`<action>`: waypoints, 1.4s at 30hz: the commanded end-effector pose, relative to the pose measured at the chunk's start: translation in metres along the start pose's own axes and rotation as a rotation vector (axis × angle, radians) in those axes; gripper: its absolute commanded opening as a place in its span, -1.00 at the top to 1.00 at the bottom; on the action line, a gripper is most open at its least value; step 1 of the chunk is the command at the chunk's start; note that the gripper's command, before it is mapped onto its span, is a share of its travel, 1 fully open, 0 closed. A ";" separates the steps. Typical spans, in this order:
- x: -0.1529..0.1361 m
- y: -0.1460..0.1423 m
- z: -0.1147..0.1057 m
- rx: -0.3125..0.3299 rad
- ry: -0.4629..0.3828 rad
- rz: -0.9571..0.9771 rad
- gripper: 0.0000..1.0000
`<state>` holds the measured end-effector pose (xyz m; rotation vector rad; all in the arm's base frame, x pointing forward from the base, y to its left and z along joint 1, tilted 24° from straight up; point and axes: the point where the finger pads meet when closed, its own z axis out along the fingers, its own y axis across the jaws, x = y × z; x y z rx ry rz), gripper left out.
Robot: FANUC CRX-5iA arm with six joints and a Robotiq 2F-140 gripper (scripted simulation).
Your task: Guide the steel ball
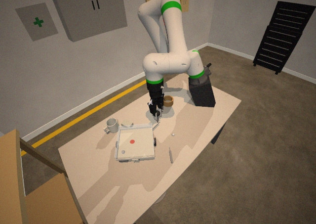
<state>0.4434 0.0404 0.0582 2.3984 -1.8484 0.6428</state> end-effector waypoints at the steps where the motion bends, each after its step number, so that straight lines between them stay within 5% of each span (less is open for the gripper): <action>1: 0.000 0.000 -0.001 0.000 0.000 0.000 0.80; 42: 0.000 -0.002 -0.005 0.000 0.000 0.000 0.80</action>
